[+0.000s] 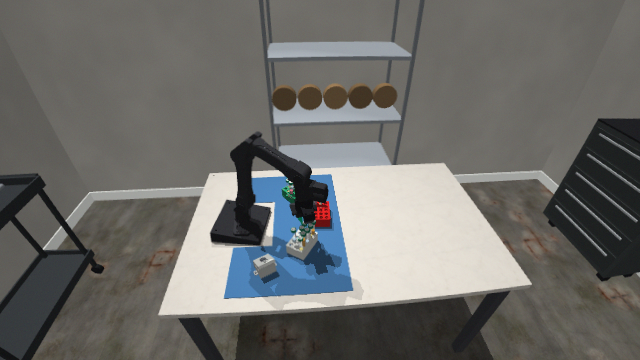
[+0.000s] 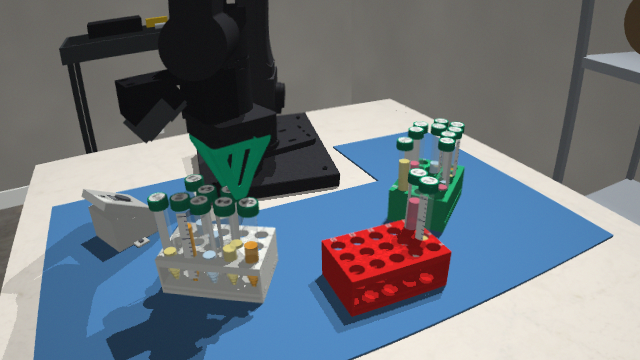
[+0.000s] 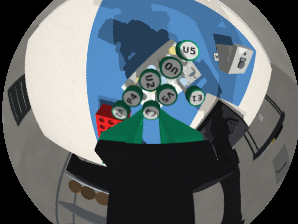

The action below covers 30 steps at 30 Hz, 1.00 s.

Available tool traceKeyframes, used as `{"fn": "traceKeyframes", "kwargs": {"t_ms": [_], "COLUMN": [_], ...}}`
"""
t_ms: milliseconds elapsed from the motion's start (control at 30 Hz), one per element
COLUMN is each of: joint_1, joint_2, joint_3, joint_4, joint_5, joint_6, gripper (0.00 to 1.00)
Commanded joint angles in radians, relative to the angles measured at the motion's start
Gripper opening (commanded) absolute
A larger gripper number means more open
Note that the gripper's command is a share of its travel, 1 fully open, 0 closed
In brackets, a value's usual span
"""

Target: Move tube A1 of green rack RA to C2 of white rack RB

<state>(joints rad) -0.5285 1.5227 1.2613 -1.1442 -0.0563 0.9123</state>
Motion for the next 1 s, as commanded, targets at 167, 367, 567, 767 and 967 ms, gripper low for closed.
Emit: {"fn": "traceKeyframes", "kwargs": {"t_ms": [167, 367, 567, 767, 967], "joint_1": [0.000, 0.000, 0.000, 0.000, 0.000], "joint_2": [-0.005, -0.005, -0.005, -0.005, -0.005], "joint_3": [0.002, 0.002, 0.002, 0.002, 0.002], "joint_4": [-0.005, -0.005, -0.005, -0.005, -0.005], "joint_5": [0.010, 0.010, 0.010, 0.010, 0.010], "joint_6": [0.001, 0.001, 0.001, 0.001, 0.001], "gripper": [0.00, 0.24, 0.24, 0.30, 0.30]}}
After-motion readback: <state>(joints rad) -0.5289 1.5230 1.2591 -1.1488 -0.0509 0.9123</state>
